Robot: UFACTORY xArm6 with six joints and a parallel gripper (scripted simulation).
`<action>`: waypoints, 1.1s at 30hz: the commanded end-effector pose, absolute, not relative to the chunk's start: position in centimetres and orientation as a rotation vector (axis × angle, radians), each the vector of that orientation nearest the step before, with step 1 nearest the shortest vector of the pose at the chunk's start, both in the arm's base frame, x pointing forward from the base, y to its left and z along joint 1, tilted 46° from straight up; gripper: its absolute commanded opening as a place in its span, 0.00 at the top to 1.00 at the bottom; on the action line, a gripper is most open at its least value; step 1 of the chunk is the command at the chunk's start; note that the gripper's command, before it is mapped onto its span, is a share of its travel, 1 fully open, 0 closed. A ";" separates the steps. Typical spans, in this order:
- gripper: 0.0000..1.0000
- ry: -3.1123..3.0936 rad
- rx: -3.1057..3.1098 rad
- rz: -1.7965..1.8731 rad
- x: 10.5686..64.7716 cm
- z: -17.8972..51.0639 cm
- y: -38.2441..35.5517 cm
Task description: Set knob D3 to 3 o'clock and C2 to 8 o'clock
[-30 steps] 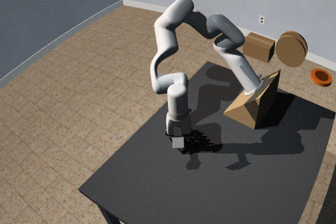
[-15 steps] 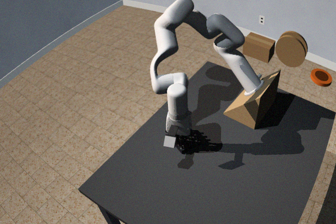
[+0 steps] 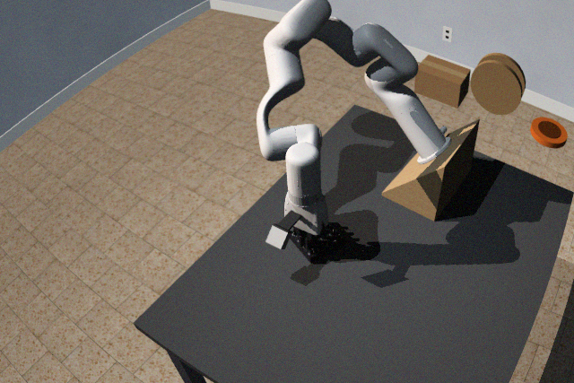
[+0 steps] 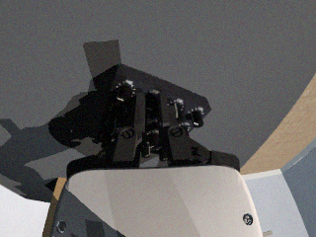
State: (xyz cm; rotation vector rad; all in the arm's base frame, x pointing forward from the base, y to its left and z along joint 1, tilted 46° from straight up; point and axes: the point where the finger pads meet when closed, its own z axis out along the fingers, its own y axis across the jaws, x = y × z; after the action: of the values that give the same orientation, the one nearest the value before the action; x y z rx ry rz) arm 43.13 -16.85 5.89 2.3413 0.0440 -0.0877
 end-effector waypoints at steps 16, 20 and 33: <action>0.92 -0.174 2.332 0.011 43.3 6.0 -16.8; 0.92 -0.180 2.332 0.014 43.3 6.0 -16.8; 0.92 -0.180 2.332 0.014 43.3 6.0 -16.8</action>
State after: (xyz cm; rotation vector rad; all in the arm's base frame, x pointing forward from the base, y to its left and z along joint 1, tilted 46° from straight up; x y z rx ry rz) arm 43.13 -16.85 5.89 2.3311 -0.1803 0.0098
